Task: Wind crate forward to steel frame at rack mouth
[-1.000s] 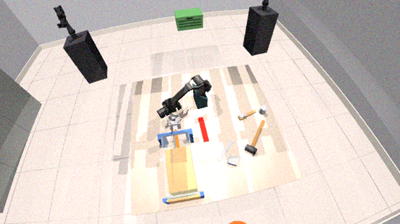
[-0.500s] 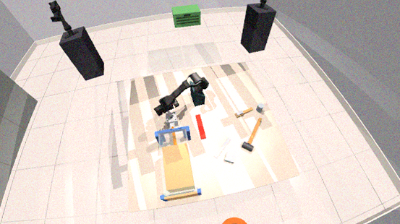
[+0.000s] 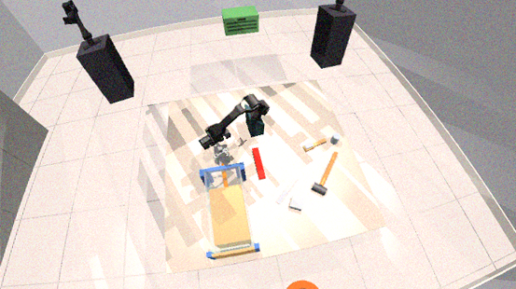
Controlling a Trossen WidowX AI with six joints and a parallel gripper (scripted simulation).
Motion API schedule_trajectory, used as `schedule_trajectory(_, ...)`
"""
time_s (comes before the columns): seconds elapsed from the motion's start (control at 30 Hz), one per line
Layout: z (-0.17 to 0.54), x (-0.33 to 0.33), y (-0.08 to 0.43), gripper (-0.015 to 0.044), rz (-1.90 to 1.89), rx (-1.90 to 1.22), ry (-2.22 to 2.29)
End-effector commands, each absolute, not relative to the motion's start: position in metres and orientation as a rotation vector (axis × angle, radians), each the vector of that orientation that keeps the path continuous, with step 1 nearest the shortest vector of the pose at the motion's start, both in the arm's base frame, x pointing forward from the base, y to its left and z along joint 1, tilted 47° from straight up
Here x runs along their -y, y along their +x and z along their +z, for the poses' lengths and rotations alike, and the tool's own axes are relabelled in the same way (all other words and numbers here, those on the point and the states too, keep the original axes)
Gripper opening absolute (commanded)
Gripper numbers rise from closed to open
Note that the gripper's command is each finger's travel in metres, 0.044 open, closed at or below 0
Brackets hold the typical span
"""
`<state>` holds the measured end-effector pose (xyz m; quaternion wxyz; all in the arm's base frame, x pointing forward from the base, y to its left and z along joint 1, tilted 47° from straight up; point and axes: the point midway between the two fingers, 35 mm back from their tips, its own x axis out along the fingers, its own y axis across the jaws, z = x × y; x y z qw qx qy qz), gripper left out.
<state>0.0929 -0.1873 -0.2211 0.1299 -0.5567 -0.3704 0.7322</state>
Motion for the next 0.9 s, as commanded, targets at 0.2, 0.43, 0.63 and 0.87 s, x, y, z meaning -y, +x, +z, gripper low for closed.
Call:
schedule_trajectory(0.2, -0.2227, 0.1858, 0.0934, 0.0000, 2.126, 1.070, -1.620)
schedule_trajectory(0.43, -0.2232, 0.1854, 0.0935, 0.0000, 2.126, 1.070, -1.620)
schedule_trajectory(0.63, -0.2232, 0.1854, 0.0935, 0.0000, 2.126, 1.070, -1.620)
schedule_trajectory(0.87, -0.2234, 0.1852, 0.0935, 0.0000, 2.126, 1.071, -1.618)
